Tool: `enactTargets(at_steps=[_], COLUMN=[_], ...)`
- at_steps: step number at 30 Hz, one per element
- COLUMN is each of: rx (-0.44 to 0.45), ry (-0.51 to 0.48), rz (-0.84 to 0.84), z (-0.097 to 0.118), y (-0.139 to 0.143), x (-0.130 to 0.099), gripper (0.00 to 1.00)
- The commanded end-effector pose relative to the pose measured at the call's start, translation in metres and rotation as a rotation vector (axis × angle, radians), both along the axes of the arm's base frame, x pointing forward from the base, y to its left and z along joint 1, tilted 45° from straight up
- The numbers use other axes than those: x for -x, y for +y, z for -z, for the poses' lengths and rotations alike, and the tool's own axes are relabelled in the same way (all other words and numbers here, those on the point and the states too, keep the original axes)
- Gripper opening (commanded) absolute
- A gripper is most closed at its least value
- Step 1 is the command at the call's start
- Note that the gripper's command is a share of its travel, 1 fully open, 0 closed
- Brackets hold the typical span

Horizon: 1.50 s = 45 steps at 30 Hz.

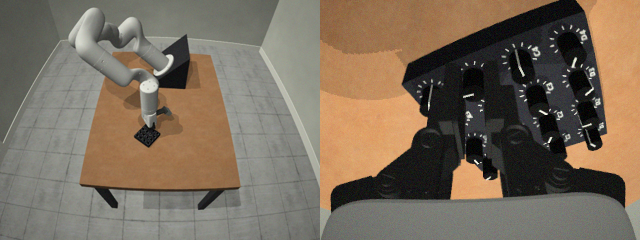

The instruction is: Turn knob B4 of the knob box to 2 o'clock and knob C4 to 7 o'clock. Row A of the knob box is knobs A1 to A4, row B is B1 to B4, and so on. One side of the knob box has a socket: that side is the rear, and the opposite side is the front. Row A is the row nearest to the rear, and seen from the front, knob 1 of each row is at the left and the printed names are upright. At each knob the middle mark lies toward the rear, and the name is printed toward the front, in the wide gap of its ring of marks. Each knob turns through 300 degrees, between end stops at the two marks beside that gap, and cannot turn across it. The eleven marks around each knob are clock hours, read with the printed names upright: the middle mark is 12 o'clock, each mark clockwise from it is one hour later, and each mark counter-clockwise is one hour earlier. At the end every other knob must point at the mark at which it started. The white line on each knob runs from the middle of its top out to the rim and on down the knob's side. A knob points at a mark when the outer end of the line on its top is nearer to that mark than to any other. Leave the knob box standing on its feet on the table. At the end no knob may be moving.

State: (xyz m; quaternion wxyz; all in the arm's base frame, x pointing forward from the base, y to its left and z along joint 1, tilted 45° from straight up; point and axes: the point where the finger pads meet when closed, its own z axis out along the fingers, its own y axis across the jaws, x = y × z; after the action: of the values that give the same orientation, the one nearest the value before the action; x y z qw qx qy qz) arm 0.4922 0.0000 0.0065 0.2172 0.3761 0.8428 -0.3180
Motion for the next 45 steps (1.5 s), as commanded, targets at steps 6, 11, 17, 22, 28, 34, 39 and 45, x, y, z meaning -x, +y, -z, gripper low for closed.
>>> enactTargets(at_steps=[6,11,17,22,28,34,39,45], rx=[-0.018,-0.034,-0.051,-0.065,-0.084,-0.097,-0.105,-0.113], ry=[-0.100,-0.187,-0.281,-0.355,-0.458,-0.529,-0.574,-0.617], rz=[0.097,0.184,0.278,0.353,0.456,0.528,0.573,0.617], z=[-0.0004,-0.0004,-0.0004,-0.0004,-0.0004,-0.0004,-0.0004,-0.0004], y=[0.0006,0.0006,0.0006,0.0006,0.0006,0.0006,0.0006,0.0006], x=[-0.0005,-0.0005,-0.0005,-0.0005,-0.0005,-0.0005,-0.0005,-0.0005], gripper=[0.08,0.08,0.08,0.08,0.08,0.08,0.08,0.08])
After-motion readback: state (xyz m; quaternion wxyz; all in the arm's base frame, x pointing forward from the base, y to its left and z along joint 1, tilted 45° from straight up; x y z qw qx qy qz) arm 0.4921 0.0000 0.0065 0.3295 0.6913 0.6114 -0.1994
